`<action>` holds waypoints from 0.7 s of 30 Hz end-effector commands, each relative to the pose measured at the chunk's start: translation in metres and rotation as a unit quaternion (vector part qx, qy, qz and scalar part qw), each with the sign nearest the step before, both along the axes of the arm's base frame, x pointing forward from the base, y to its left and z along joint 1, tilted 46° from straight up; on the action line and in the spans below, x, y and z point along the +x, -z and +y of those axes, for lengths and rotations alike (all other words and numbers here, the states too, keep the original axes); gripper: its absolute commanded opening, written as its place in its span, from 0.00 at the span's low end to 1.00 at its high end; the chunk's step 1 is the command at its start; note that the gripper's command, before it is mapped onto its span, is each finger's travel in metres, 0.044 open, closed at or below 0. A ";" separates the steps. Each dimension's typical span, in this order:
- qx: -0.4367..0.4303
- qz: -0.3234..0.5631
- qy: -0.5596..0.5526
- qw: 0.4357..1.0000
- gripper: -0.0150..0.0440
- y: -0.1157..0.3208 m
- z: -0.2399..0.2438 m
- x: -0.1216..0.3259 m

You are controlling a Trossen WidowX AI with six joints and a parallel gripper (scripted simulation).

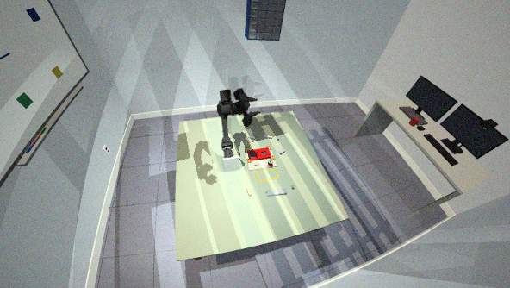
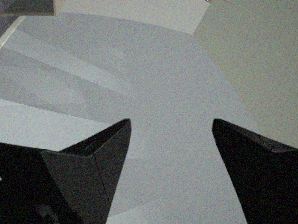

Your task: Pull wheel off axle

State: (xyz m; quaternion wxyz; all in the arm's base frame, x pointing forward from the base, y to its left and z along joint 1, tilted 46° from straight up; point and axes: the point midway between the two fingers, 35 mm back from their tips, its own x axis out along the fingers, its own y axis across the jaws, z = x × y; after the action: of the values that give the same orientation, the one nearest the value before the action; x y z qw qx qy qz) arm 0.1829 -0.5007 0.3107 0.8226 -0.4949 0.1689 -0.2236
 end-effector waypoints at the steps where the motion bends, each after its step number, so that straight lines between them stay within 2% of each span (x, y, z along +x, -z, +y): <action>1: 0.160 -0.031 -0.033 0.986 0.76 0.044 0.016 0.051; 10: 0.459 -0.041 -0.064 0.885 0.76 0.121 0.080 0.146; 21: 0.727 0.035 -0.007 0.686 0.76 0.209 0.200 0.221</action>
State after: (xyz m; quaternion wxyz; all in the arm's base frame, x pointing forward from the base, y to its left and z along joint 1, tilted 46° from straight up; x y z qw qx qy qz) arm 0.3887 -0.3407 0.1330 0.9538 0.1568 0.2553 -0.0230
